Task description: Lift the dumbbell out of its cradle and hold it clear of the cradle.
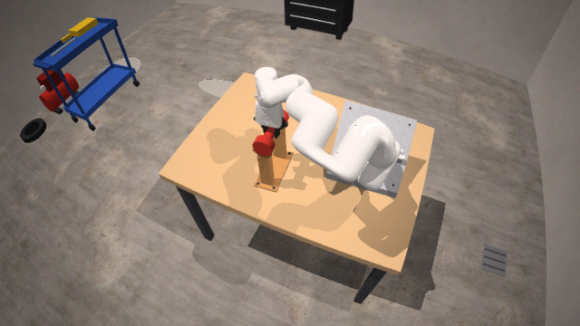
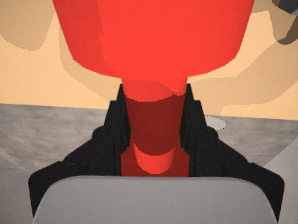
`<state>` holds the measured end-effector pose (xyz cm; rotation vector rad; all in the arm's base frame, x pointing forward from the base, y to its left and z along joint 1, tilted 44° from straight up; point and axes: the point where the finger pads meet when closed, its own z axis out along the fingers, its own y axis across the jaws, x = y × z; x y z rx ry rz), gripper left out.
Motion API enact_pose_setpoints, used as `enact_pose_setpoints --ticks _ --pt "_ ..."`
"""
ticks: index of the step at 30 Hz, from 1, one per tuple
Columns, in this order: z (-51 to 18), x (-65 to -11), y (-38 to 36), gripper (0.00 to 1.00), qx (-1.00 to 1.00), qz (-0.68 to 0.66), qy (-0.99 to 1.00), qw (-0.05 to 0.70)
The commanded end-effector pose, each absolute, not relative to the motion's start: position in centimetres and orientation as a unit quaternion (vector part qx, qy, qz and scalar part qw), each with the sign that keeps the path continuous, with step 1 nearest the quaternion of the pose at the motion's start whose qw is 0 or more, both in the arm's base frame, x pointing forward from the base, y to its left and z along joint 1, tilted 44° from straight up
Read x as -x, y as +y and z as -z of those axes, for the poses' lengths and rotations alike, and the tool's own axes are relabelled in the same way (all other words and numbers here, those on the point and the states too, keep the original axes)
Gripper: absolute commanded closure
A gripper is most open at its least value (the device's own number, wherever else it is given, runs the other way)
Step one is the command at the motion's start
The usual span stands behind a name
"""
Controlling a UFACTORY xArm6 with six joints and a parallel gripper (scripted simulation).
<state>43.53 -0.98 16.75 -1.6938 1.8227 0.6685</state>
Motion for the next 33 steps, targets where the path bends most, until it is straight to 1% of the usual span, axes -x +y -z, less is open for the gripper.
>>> enact_pose_setpoints --ticks 1,33 --pt "-17.3 -43.8 -1.5 1.00 0.631 -0.245 0.680 0.281" --pt "-22.1 -43.1 -6.1 1.00 0.631 -0.244 0.681 0.280"
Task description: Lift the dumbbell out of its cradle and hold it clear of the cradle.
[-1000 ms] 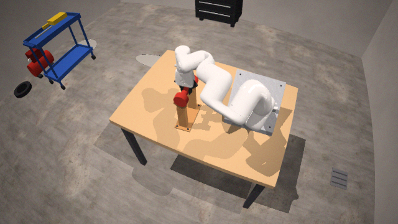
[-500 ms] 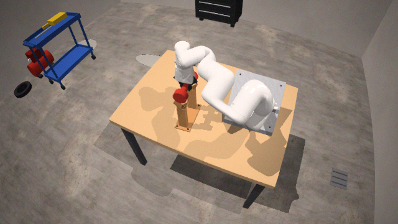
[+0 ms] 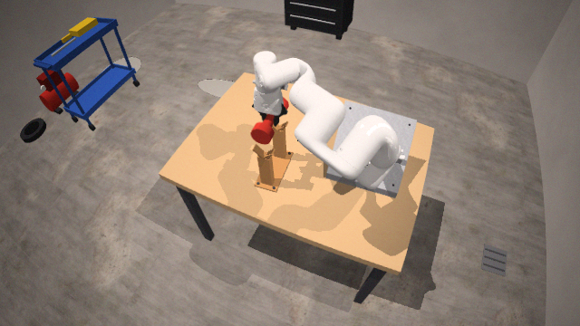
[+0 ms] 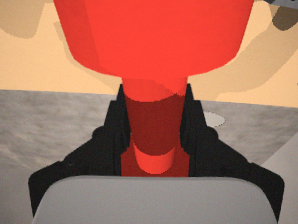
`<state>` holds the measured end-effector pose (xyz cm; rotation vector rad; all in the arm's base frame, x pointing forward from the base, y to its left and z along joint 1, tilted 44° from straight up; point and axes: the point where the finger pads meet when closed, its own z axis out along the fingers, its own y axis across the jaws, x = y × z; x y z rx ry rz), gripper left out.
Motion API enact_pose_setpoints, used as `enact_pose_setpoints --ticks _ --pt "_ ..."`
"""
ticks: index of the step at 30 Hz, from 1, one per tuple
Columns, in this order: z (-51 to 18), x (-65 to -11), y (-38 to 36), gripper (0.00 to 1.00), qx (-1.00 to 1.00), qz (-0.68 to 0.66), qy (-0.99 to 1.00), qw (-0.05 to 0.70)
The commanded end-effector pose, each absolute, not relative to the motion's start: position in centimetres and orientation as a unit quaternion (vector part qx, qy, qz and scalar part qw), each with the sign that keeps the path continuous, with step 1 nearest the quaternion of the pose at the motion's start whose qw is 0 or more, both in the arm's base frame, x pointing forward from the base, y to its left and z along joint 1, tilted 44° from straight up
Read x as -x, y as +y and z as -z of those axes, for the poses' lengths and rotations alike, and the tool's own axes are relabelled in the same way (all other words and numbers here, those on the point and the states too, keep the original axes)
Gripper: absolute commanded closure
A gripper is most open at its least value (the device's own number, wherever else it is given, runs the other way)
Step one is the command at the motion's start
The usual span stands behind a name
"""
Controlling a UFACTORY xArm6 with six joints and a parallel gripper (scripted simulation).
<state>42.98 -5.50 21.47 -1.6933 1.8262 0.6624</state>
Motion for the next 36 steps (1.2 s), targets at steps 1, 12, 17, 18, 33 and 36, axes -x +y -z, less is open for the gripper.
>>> enact_pose_setpoints --ticks 1,12,17,18,33,36 --pt "-22.3 -43.1 -6.2 1.00 0.631 -0.244 0.681 0.280" --pt "-23.6 -43.1 -7.5 1.00 0.631 -0.244 0.680 0.281" --pt "-24.1 -43.1 -8.0 1.00 0.631 -0.245 0.680 0.281" --pt "-24.2 -43.1 -8.0 1.00 0.632 -0.245 0.680 0.281" --pt "-24.6 -43.0 -8.4 1.00 0.632 -0.245 0.680 0.281" --pt "-24.6 -43.0 -8.4 1.00 0.632 -0.245 0.680 0.281"
